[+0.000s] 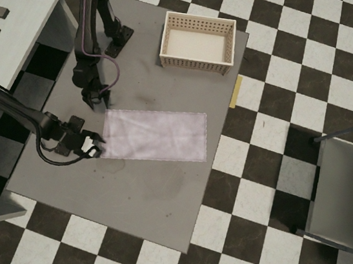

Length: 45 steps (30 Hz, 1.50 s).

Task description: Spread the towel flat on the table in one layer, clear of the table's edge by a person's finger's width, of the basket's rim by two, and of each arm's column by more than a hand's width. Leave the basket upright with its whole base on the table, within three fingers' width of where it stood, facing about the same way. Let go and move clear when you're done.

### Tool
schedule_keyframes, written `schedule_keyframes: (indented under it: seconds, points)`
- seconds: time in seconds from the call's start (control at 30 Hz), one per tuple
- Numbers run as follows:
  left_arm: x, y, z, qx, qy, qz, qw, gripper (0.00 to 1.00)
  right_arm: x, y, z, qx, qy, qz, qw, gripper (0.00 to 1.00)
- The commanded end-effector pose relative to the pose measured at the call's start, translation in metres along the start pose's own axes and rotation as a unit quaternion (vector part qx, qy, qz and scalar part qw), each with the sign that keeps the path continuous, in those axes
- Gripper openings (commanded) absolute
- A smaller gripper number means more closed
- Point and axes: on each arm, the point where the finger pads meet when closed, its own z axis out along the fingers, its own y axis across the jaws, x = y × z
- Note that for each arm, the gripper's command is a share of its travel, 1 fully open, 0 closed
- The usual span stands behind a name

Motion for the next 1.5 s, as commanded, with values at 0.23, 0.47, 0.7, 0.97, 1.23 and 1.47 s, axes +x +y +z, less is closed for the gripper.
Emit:
schedule_keyframes:
  seconds: [0.23,0.47,0.7,0.97,1.23,1.47]
  points:
    - [0.0057,0.0014,-0.0041,-0.003,0.015,0.001,1.000,0.64,-0.0004,-0.0006,-0.0104,0.001,0.005,0.001,1.000,0.64]
    - [0.0057,0.0014,-0.0041,-0.003,0.015,0.001,1.000,0.64,-0.0004,-0.0006,-0.0104,0.001,0.005,0.001,1.000,0.64]
    - [0.0057,0.0014,-0.0041,-0.003,0.015,0.001,1.000,0.64,-0.0004,-0.0006,-0.0104,0.001,0.005,0.001,1.000,0.64]
    - [0.0057,0.0014,-0.0041,-0.003,0.015,0.001,1.000,0.64,-0.0004,-0.0006,-0.0104,0.001,0.005,0.001,1.000,0.64]
    - [0.0057,0.0014,-0.0041,-0.003,0.015,0.001,1.000,0.64,-0.0004,-0.0006,-0.0104,0.001,0.005,0.001,1.000,0.64]
    - [0.0057,0.0014,-0.0041,-0.003,0.015,0.001,1.000,0.64,-0.0004,-0.0006,-0.0104,0.001,0.005,0.001,1.000,0.64]
